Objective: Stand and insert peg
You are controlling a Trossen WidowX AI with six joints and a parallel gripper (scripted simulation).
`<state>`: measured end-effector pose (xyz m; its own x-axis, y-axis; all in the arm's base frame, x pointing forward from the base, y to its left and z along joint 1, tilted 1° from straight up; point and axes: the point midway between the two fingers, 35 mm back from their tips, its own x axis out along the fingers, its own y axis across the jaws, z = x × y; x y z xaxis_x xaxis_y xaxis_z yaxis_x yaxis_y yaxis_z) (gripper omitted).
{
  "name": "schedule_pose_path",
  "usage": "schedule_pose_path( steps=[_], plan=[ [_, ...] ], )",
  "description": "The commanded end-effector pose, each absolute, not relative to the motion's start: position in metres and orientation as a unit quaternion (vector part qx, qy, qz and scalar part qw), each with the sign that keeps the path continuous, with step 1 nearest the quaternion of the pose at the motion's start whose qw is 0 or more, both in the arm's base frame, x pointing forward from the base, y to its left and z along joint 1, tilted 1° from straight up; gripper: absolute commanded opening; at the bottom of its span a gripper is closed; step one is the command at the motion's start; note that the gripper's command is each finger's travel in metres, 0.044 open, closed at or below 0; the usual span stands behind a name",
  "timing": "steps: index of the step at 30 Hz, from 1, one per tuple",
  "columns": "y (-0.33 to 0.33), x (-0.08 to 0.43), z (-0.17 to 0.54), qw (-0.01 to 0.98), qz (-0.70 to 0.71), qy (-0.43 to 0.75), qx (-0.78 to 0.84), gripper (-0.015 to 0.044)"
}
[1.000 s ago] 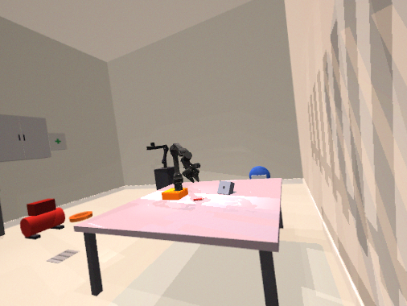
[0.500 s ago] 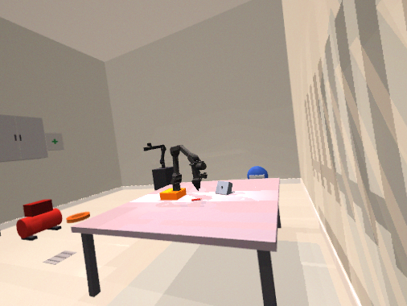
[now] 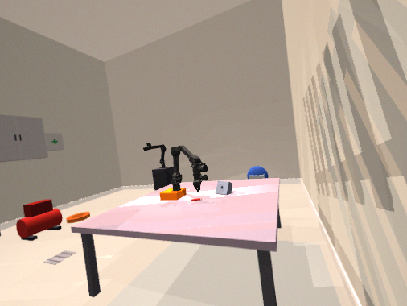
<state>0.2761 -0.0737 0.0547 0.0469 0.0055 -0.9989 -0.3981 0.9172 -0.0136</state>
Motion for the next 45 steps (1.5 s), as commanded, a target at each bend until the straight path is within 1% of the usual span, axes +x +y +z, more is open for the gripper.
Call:
schedule_pose_path(
  steps=[1, 39, 45],
  plan=[
    [-0.074, 0.277, 0.047, 0.708, 0.139, 0.677, -0.145, 0.044],
    [-0.074, 0.277, -0.011, 0.708, 0.139, 0.677, -0.145, 0.044],
    [-0.074, 0.277, -0.011, 0.708, 0.139, 0.677, -0.145, 0.0282]
  ],
)
